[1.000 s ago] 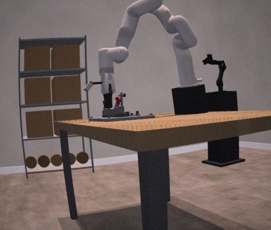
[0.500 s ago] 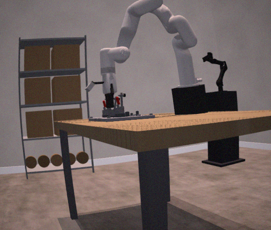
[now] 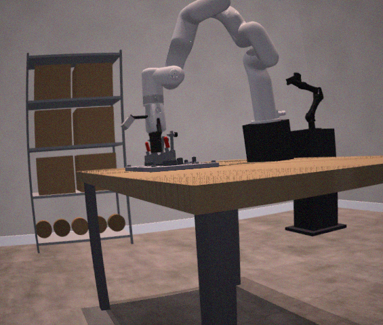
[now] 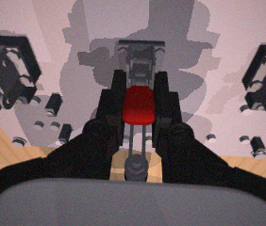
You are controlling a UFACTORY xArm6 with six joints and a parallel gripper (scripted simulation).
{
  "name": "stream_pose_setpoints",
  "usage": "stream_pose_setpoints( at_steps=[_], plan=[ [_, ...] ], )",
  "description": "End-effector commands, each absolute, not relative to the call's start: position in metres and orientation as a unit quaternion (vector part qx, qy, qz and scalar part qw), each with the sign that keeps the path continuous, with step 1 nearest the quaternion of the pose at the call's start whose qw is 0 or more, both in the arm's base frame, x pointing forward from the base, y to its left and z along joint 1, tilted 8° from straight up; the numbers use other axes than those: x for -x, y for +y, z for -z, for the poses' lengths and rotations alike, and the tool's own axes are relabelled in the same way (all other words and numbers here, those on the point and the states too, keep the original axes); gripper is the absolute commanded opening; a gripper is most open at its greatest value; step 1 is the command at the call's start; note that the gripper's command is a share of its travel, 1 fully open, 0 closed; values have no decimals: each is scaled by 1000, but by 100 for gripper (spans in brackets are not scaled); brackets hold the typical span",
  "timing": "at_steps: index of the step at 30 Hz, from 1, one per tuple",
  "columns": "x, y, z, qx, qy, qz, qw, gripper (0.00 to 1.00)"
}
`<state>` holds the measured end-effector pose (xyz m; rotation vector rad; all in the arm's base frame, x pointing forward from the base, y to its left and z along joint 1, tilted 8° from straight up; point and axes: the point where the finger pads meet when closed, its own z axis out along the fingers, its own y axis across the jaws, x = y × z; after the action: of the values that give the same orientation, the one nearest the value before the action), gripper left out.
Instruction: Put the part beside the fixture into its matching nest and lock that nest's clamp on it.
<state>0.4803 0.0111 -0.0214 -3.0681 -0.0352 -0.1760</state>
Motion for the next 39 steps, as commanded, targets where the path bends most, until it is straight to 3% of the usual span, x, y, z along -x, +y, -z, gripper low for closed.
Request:
stream_pose_setpoints(
  at_steps=[1,39],
  plan=[
    [-481,11,21,998,-11,58,34,0],
    [-476,11,21,998,-11,58,34,0]
  ],
)
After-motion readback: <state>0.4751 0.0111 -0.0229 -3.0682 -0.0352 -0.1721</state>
